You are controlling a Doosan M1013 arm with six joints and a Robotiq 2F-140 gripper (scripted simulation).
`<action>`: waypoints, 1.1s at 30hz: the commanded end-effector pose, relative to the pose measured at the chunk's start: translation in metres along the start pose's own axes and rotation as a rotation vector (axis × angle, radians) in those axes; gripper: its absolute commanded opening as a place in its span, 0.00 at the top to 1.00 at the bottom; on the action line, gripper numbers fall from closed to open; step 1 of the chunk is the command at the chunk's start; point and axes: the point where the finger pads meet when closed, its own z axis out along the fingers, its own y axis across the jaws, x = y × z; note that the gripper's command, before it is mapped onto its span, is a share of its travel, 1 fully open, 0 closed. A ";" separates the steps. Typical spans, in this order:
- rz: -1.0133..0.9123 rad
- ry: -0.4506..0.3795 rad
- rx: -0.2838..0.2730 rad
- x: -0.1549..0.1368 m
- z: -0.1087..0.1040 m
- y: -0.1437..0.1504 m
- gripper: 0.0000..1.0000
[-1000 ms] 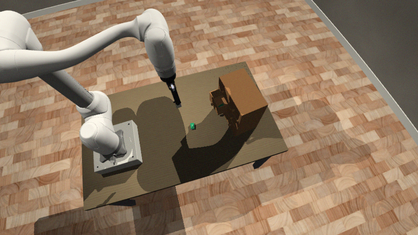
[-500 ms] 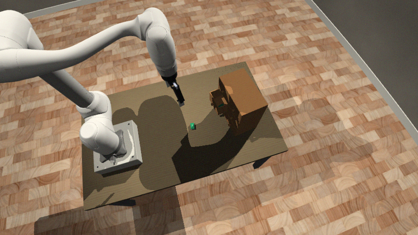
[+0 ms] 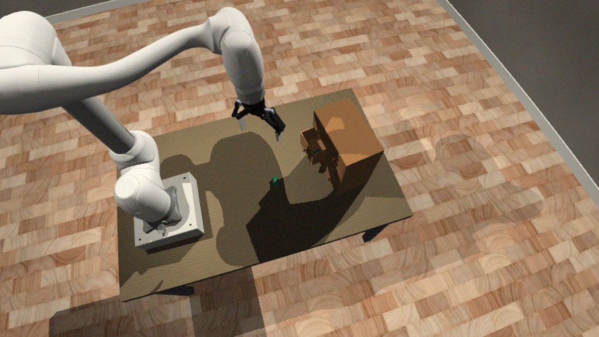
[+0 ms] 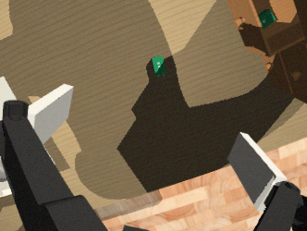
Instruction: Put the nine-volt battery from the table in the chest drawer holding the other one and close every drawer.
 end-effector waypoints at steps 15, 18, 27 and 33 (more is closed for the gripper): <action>-0.955 -0.004 -0.014 0.050 0.002 0.052 0.00; -1.005 -0.005 -0.015 0.052 0.002 0.054 0.00; -1.530 -0.014 -0.021 0.063 0.003 0.065 0.00; -1.827 -0.013 -0.018 0.064 0.004 0.066 0.00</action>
